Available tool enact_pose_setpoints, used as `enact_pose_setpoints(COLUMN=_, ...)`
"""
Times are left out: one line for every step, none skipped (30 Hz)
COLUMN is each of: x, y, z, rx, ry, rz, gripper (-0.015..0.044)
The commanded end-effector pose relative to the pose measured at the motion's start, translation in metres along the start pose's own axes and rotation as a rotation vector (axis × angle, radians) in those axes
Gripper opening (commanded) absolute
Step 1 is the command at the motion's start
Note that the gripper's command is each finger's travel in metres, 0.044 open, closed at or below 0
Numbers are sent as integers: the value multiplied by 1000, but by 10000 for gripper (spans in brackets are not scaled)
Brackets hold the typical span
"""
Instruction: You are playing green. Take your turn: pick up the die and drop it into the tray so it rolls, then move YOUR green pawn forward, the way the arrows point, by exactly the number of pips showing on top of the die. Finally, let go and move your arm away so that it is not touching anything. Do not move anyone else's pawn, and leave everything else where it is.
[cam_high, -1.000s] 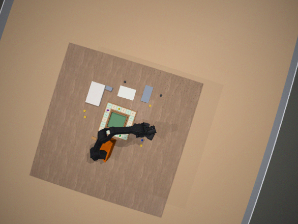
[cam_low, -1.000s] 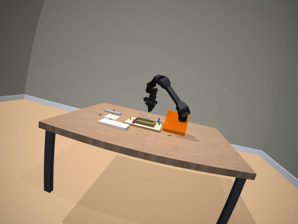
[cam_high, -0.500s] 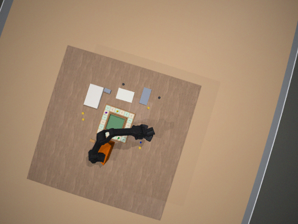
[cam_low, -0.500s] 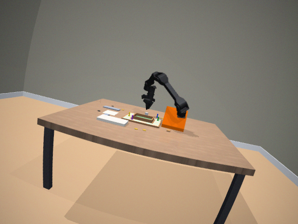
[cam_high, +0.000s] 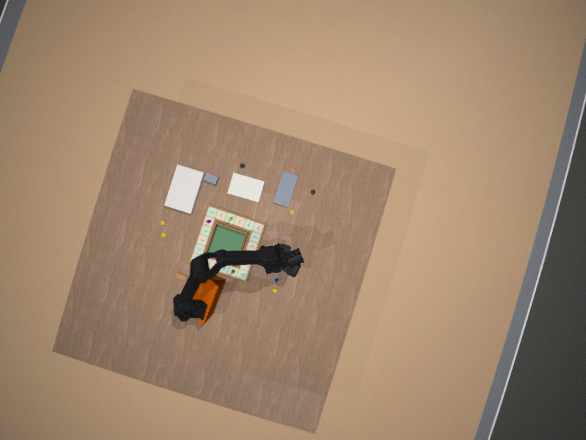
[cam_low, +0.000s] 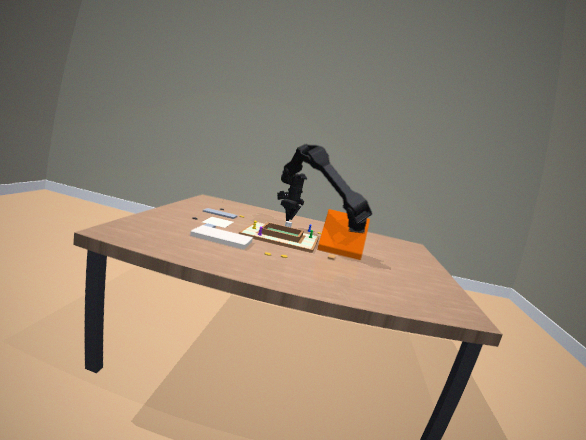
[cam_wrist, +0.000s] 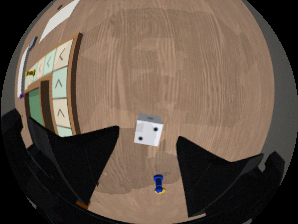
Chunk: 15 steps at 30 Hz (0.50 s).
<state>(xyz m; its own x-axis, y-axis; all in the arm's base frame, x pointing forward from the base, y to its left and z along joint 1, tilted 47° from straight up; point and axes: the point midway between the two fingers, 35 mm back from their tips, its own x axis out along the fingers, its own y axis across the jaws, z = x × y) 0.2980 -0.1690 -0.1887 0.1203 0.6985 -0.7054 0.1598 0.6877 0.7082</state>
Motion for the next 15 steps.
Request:
enact_pose_setpoints(x=10, y=1, z=-1, rx=7, ry=5, rz=6, gripper=275)
enact_pose_setpoints(x=12, y=1, z=-1, rx=7, ry=5, rz=6, gripper=275)
enact_pose_setpoints(x=14, y=1, z=-1, rx=7, ry=5, rz=7, gripper=275)
enact_pose_setpoints(x=15, y=1, z=-1, rx=7, ry=5, rz=7, gripper=275)
enact_pose_setpoints(x=17, y=1, z=-1, rx=7, ry=5, rz=7, gripper=275)
enact_pose_setpoints(x=18, y=1, z=-1, rx=7, ry=5, rz=7, gripper=275)
enact_pose_setpoints(x=20, y=1, z=-2, rx=7, ry=5, rz=7, gripper=275)
enact_pose_setpoints(x=22, y=1, z=-2, rx=7, ry=5, rz=7, gripper=275)
enact_pose_setpoints(x=23, y=1, z=-2, rx=7, ry=5, rz=7, gripper=275)
enact_pose_setpoints(x=24, y=1, z=-2, rx=7, ry=5, rz=7, gripper=275)
enact_pose_setpoints(x=24, y=1, z=-2, rx=7, ry=5, rz=7, gripper=275)
enact_pose_setpoints(x=24, y=1, z=-2, rx=7, ry=5, rz=7, gripper=249)
enact_pose_setpoints(x=24, y=1, z=-2, rx=7, ry=5, rz=7, gripper=222)
enact_pose_setpoints(x=24, y=1, z=-2, rx=7, ry=5, rz=7, gripper=196)
enact_pose_setpoints(x=24, y=1, z=-2, rx=7, ry=5, rz=7, gripper=170)
